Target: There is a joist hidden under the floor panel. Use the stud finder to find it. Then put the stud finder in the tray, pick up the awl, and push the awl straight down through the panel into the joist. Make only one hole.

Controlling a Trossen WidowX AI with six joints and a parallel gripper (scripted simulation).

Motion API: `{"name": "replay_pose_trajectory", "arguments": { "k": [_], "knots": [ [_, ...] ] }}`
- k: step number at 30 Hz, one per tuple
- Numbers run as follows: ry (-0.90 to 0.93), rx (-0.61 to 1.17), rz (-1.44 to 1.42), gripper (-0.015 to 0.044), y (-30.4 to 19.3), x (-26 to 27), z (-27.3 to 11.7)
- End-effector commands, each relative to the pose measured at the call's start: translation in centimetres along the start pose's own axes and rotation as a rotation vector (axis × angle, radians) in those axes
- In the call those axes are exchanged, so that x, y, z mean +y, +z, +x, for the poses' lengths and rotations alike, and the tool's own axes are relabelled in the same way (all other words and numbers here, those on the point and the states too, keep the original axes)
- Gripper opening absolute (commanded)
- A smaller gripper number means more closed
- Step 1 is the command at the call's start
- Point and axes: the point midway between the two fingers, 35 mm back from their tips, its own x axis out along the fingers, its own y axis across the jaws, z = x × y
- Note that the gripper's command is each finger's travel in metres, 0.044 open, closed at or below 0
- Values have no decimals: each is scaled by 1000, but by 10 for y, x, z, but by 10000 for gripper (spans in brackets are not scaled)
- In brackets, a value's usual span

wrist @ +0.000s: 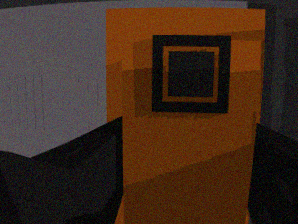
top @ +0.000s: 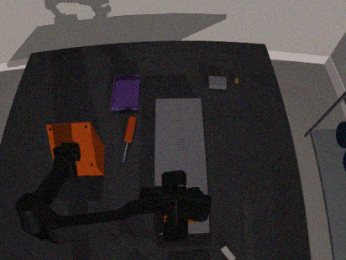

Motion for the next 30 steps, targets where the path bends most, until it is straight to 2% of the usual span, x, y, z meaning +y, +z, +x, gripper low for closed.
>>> {"name": "replay_pose_trajectory", "arguments": {
  "k": [1, 16, 30],
  "knots": [
    [7, -15, -14, 0, 7, 7, -6],
    [187, -67, -346, 0, 38, 148, -10],
    [321, -92, -675, 0, 19, 286, -26]
  ]
}}
